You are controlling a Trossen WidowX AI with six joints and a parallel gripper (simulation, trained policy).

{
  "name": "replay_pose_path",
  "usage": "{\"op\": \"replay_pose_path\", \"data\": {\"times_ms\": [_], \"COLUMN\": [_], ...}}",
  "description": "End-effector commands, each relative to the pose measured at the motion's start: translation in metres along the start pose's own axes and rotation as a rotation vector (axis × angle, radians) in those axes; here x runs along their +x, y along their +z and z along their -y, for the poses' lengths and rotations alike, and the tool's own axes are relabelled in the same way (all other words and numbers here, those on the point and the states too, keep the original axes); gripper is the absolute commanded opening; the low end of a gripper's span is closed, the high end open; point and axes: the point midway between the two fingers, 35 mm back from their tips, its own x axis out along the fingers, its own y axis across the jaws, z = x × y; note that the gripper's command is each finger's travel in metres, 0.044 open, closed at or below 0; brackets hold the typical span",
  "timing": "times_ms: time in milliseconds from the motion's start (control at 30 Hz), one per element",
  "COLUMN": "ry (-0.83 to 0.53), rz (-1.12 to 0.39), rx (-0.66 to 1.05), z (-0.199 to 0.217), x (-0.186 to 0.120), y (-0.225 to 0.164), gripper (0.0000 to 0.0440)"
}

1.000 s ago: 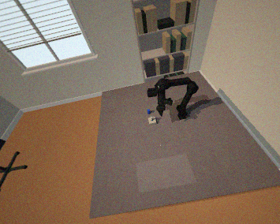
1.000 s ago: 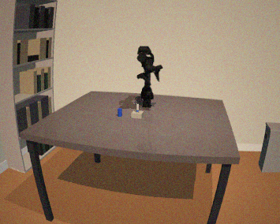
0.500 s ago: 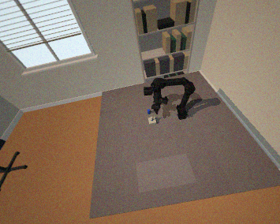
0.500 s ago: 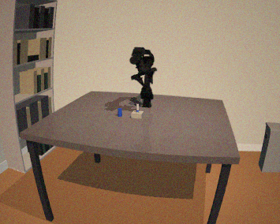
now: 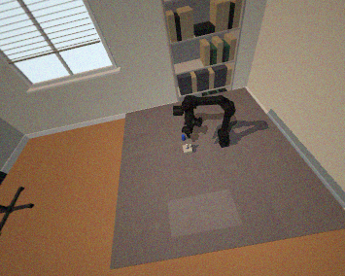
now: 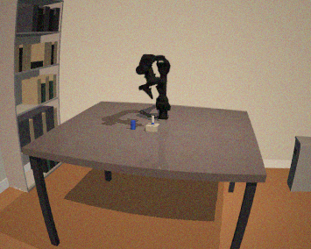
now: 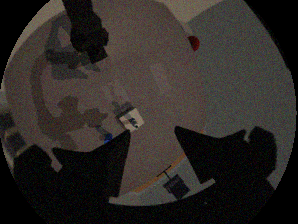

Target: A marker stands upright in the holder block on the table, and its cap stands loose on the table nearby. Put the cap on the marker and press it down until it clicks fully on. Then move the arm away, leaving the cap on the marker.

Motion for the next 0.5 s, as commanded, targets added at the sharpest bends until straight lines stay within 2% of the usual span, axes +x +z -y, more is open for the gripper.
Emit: {"op": "replay_pose_path", "data": {"times_ms": [0, 467], "ry": [0.021, 0.090], "rz": [-0.002, 0.013], "rx": [0.009, 0.067], "z": [-0.010, -0.045], "x": [0.000, 0.004], "y": [-0.010, -0.037], "gripper": [0.0321, 0.0320]}}
